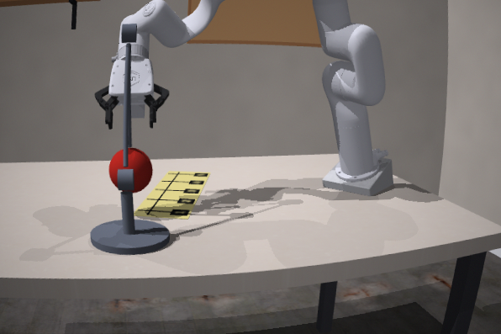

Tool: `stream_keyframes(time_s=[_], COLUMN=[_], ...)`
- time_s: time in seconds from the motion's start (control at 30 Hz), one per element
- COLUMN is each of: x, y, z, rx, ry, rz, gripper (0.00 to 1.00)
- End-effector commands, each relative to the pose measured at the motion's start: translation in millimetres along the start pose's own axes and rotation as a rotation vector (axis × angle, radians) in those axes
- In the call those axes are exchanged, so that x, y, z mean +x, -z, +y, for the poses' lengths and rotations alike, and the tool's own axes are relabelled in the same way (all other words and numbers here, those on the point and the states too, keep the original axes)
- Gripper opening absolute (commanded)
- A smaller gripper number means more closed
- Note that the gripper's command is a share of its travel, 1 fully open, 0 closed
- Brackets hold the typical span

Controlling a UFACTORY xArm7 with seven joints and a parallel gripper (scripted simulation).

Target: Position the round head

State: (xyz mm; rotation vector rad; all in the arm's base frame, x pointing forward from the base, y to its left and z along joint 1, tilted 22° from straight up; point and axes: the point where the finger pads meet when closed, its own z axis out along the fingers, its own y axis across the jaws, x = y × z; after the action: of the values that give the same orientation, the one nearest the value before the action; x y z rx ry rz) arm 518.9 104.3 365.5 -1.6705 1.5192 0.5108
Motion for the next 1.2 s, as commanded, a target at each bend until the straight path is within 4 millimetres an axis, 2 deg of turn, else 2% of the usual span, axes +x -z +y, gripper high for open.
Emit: stream_keyframes(time_s=[0.0, 0.47, 0.5, 1.17], x=[-0.8, -1.1, -1.1, -1.1], y=[1.8, -1.3, -1.3, -1.1], z=[-2.1, -3.2, -3.2, -3.2], rx=[0.007, 0.009, 0.009, 0.009], ry=[0.003, 0.003, 0.003, 0.003], rz=[0.001, 0.001, 0.001, 0.001], gripper=[1.0, 1.0, 0.0, 0.0])
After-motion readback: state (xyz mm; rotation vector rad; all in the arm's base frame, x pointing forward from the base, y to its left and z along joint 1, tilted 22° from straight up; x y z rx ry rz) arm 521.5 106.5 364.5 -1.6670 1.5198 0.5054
